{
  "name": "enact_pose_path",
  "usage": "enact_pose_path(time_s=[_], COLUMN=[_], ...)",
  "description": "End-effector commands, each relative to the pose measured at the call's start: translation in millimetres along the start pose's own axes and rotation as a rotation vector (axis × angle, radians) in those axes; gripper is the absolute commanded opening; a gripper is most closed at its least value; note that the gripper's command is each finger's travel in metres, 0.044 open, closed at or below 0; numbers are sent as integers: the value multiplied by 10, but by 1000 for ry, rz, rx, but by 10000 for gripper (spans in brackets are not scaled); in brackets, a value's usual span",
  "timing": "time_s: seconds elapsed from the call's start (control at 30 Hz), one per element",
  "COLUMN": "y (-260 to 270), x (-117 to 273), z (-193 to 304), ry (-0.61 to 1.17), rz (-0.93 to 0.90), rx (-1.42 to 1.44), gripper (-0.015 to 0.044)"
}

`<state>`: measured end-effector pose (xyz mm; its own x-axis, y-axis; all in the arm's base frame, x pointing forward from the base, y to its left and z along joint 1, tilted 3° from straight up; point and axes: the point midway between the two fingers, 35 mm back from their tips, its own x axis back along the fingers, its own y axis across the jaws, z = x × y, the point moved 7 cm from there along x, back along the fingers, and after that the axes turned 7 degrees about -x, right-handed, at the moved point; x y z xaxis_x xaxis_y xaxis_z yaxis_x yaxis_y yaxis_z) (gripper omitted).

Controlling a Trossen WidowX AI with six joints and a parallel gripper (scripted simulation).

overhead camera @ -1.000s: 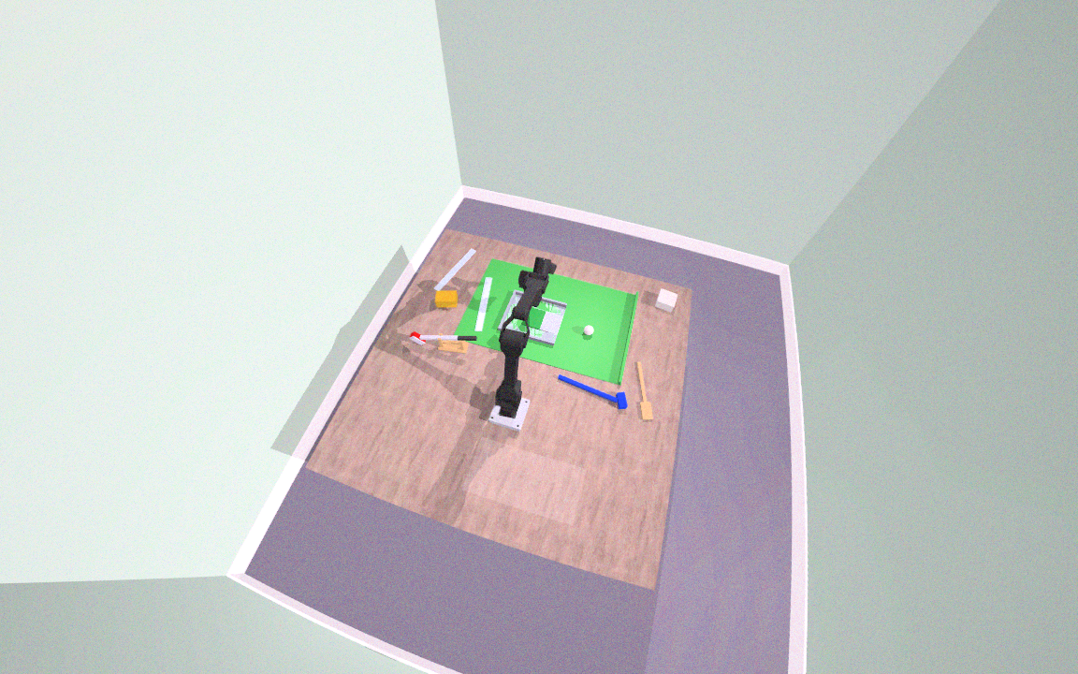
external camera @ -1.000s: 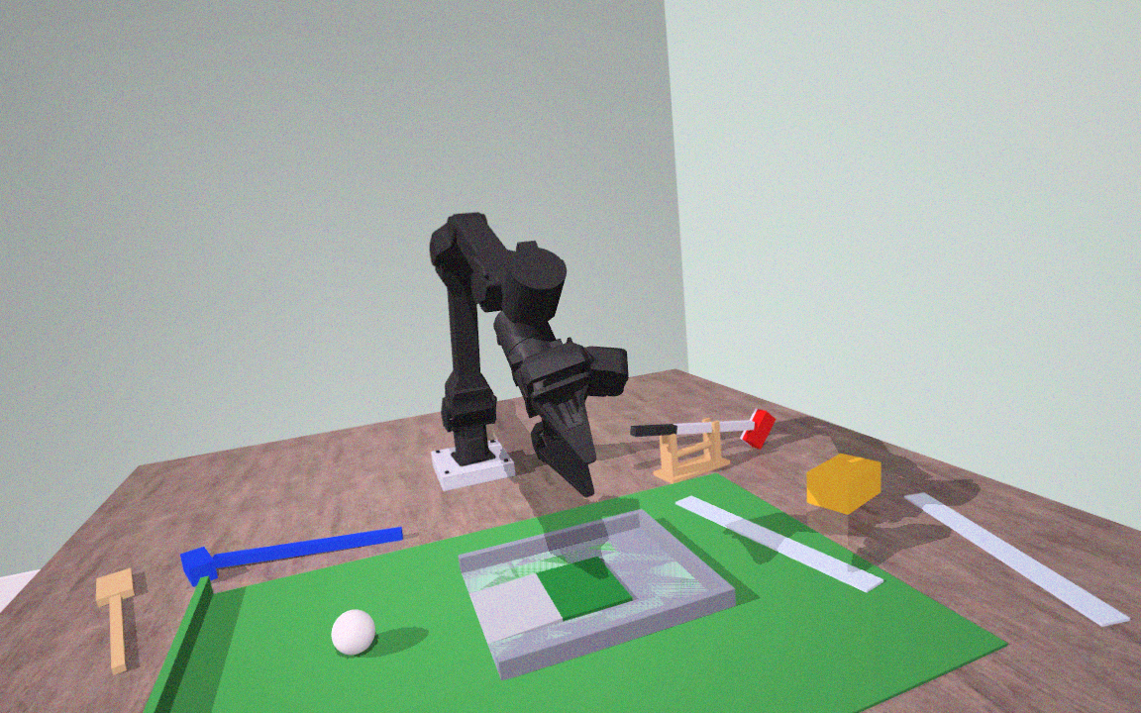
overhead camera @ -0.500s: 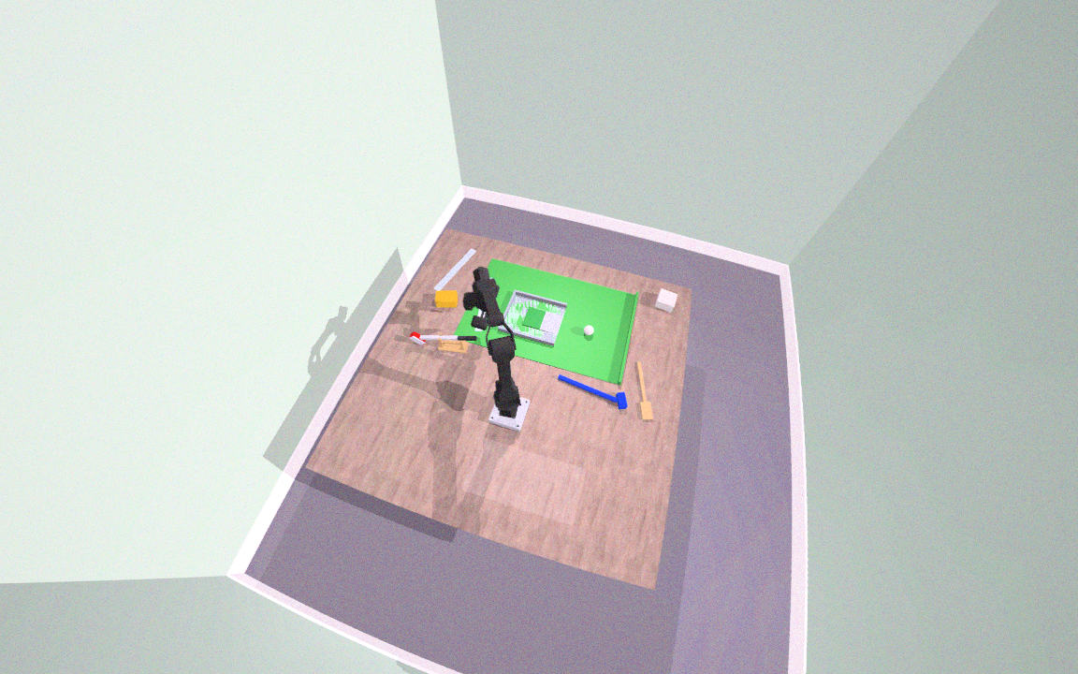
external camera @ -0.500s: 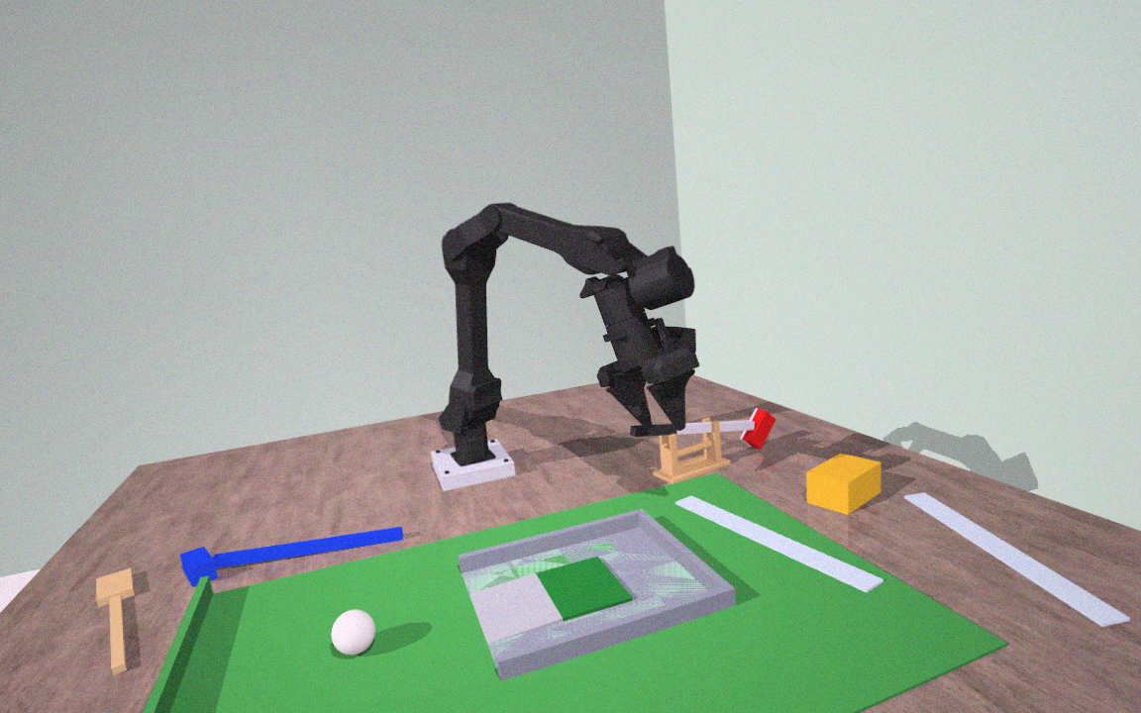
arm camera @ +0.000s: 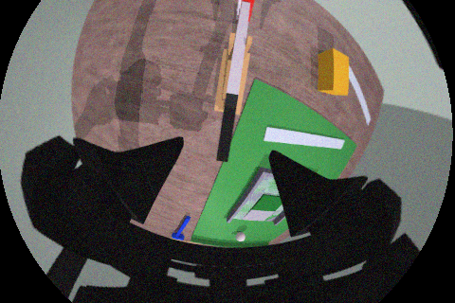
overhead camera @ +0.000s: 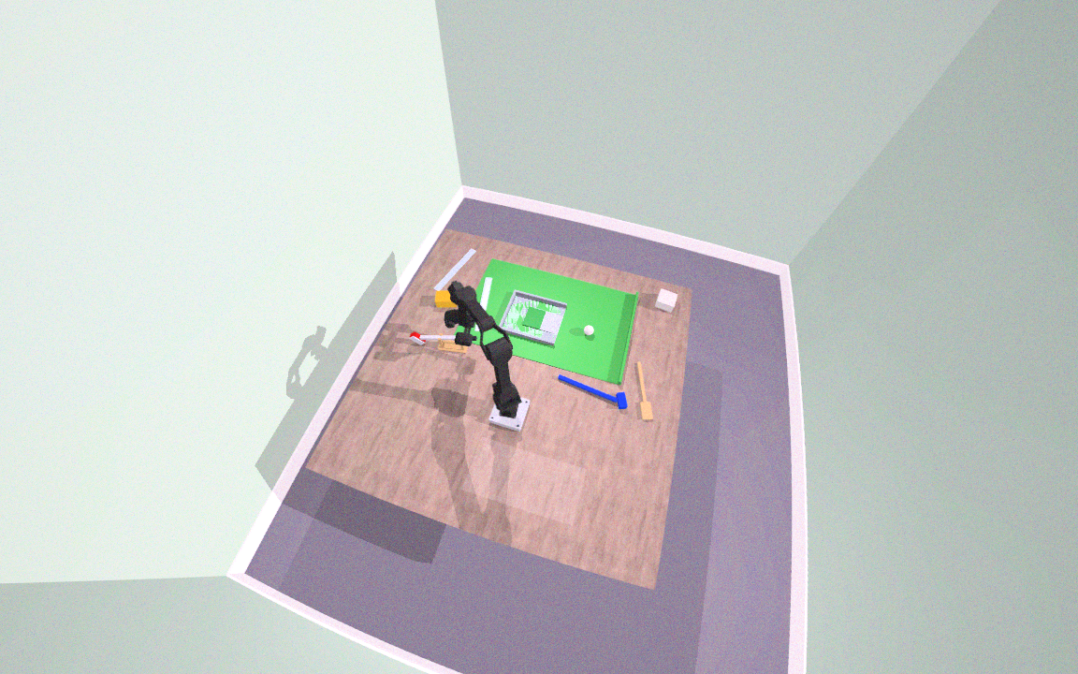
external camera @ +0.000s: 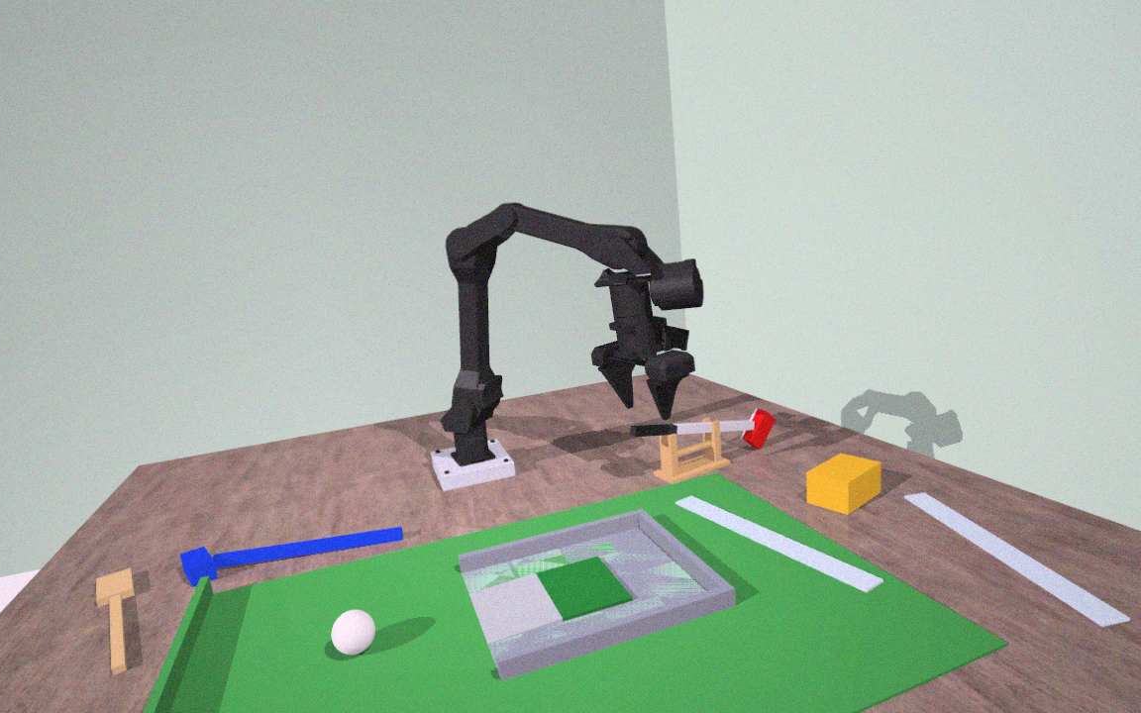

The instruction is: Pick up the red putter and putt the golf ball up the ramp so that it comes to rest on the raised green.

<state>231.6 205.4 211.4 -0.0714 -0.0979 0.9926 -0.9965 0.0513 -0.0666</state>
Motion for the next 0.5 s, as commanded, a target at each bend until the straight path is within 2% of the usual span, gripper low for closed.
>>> enact_pose_path(time_s=[0.0,0.47], y=[15,17], x=[-138,-387], z=[11,32], ry=[13,13], rz=[-6,-6], rx=[-2,-2], gripper=[440,440])
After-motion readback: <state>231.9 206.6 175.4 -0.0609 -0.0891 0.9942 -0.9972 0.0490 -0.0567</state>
